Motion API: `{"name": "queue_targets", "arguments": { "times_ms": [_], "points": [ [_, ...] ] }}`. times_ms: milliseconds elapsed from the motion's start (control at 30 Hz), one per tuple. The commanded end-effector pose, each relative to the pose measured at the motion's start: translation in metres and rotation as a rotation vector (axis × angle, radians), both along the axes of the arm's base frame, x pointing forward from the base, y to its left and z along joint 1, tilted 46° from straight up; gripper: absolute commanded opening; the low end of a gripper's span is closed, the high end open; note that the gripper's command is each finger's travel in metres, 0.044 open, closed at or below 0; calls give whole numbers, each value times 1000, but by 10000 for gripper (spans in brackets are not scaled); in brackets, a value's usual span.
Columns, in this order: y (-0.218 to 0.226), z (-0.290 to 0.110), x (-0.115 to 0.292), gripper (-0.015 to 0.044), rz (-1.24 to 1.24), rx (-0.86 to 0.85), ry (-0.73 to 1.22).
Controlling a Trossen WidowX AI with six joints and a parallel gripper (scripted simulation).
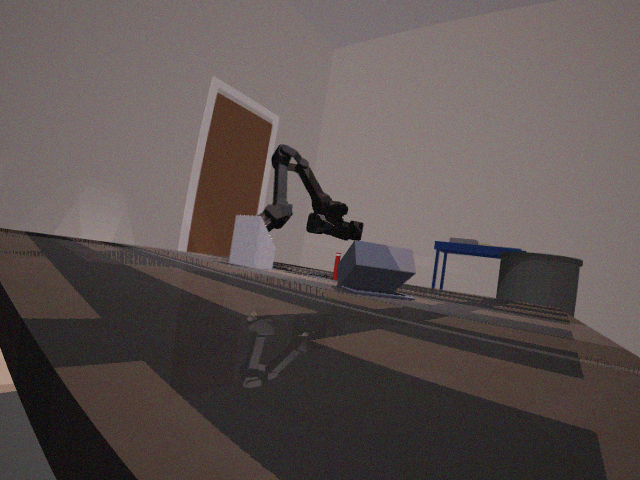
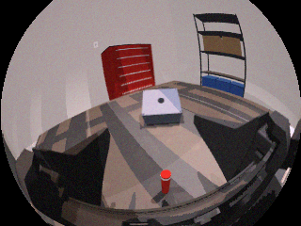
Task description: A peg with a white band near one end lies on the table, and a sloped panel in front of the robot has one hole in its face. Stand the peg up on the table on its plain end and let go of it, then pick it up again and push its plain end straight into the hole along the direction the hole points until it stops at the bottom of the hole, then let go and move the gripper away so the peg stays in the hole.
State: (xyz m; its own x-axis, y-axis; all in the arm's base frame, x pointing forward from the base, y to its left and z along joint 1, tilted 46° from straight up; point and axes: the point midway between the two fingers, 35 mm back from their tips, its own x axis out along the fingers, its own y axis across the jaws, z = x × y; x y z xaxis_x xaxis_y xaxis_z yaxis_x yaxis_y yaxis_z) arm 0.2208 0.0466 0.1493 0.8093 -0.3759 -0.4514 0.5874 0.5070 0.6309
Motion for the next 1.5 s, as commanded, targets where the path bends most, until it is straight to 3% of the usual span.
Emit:
{"name": "queue_targets", "arguments": {
  "times_ms": [0,167,333,933,1467],
  "points": [
    [-25,25,-6,440,8,0,-16],
    [-54,49,-21,440,19,-26,-53],
    [-55,48,-21,440,29,-34,-35],
    [-40,-1,-14,440,307,-72,489],
    [-23,-30,-18,440,615,169,835]
  ]
}}
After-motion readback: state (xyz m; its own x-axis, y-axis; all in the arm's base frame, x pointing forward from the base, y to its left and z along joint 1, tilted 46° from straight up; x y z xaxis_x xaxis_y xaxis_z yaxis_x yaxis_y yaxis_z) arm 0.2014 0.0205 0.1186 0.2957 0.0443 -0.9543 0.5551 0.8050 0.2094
